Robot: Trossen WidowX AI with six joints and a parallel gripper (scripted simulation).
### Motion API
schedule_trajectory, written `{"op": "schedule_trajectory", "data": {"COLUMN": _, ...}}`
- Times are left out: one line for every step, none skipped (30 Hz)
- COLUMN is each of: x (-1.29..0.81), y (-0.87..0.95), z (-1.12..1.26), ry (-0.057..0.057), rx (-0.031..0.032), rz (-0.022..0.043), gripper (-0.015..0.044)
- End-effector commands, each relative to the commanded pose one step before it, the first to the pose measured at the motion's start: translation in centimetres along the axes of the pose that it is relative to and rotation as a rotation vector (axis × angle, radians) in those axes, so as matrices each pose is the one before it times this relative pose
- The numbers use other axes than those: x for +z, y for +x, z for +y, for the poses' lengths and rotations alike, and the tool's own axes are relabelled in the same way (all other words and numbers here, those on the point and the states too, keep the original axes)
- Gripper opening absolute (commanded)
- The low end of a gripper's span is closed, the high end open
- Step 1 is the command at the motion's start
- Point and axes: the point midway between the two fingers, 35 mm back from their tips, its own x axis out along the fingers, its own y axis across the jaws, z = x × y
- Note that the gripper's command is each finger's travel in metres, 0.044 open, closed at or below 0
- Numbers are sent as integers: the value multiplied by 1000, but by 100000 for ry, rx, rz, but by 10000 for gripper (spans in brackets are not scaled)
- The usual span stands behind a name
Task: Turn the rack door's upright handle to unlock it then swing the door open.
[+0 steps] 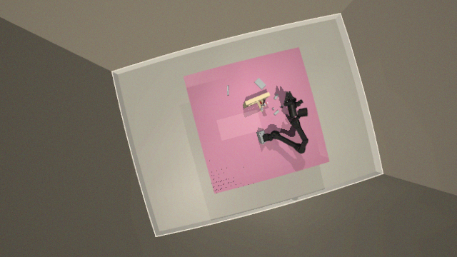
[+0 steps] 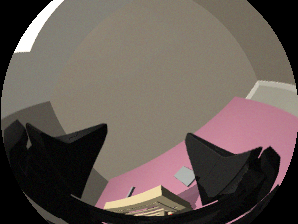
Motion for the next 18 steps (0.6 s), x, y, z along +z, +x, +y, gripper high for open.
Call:
{"op": "schedule_trajectory", "data": {"x": -83, "y": 60, "z": 5, "ry": 181, "rx": -90, "rz": 545, "gripper": 374}}
{"op": "schedule_trajectory", "data": {"x": -249, "y": 179, "z": 16, "ry": 532, "rx": -276, "rz": 1633, "gripper": 347}}
{"op": "schedule_trajectory", "data": {"x": -414, "y": 294, "z": 28, "ry": 851, "rx": -478, "rz": 2719, "gripper": 321}}
{"op": "schedule_trajectory", "data": {"x": -495, "y": 349, "z": 36, "ry": 964, "rx": -605, "rz": 3267, "gripper": 295}}
{"op": "schedule_trajectory", "data": {"x": -489, "y": 345, "z": 38, "ry": 899, "rx": -638, "rz": 3259, "gripper": 286}}
{"op": "schedule_trajectory", "data": {"x": -484, "y": 340, "z": 40, "ry": 833, "rx": -672, "rz": 3249, "gripper": 286}}
{"op": "schedule_trajectory", "data": {"x": -478, "y": 336, "z": 42, "ry": 768, "rx": -706, "rz": 3238, "gripper": 286}}
{"op": "schedule_trajectory", "data": {"x": -472, "y": 331, "z": 43, "ry": 703, "rx": -740, "rz": 3225, "gripper": 286}}
{"op": "schedule_trajectory", "data": {"x": -464, "y": 325, "z": 45, "ry": 646, "rx": -777, "rz": 3203, "gripper": 286}}
{"op": "schedule_trajectory", "data": {"x": -458, "y": 320, "z": 47, "ry": 584, "rx": -814, "rz": 3183, "gripper": 286}}
{"op": "schedule_trajectory", "data": {"x": -452, "y": 315, "z": 48, "ry": 520, "rx": -850, "rz": 3165, "gripper": 286}}
{"op": "schedule_trajectory", "data": {"x": -446, "y": 309, "z": 49, "ry": 455, "rx": -886, "rz": 3146, "gripper": 286}}
{"op": "schedule_trajectory", "data": {"x": -439, "y": 303, "z": 50, "ry": 391, "rx": -923, "rz": 3126, "gripper": 286}}
{"op": "schedule_trajectory", "data": {"x": -433, "y": 297, "z": 51, "ry": 328, "rx": -961, "rz": 3103, "gripper": 286}}
{"op": "schedule_trajectory", "data": {"x": -427, "y": 291, "z": 52, "ry": 264, "rx": -998, "rz": 3079, "gripper": 286}}
{"op": "schedule_trajectory", "data": {"x": -420, "y": 285, "z": 53, "ry": 201, "rx": -1036, "rz": 3053, "gripper": 286}}
{"op": "schedule_trajectory", "data": {"x": -414, "y": 278, "z": 53, "ry": 139, "rx": -1073, "rz": 3026, "gripper": 286}}
{"op": "schedule_trajectory", "data": {"x": -407, "y": 272, "z": 54, "ry": 77, "rx": -1111, "rz": 2997, "gripper": 286}}
